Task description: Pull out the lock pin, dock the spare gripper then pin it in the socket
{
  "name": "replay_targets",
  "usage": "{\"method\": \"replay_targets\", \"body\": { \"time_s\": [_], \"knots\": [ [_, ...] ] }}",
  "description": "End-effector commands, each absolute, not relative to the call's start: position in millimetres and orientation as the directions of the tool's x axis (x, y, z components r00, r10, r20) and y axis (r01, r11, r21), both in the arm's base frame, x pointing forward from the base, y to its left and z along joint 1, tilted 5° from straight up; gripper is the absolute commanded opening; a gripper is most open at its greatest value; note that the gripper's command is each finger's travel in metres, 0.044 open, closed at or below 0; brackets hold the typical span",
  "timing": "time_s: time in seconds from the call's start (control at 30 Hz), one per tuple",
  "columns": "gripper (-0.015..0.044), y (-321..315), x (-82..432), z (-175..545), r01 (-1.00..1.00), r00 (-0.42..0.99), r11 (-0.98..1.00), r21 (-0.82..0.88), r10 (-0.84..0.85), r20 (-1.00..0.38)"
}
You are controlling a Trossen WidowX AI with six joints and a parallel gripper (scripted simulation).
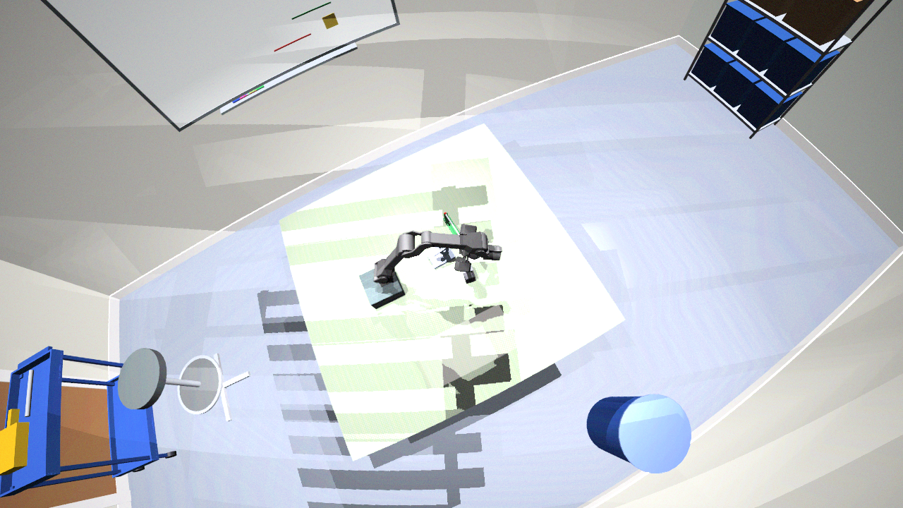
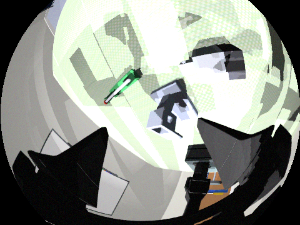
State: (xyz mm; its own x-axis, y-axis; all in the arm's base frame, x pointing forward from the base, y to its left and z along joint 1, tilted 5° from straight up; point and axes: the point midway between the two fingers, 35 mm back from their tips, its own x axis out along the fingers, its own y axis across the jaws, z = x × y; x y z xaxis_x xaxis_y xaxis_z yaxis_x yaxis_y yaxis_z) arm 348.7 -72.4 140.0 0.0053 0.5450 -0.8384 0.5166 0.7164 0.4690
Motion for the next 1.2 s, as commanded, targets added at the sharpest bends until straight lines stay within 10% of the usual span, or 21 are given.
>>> {"method": "replay_targets", "body": {
  "time_s": [0.0, 1.17],
  "knots": [
    [0.0440, -136.5, 334.5, 141.9, 0.981, 0.190, -0.086, 0.175, 0.625, -0.757],
    [0.0440, -143.2, 333.4, 131.4, 0.979, 0.201, -0.150, 0.136, 0.631, -0.750]
  ]
}}
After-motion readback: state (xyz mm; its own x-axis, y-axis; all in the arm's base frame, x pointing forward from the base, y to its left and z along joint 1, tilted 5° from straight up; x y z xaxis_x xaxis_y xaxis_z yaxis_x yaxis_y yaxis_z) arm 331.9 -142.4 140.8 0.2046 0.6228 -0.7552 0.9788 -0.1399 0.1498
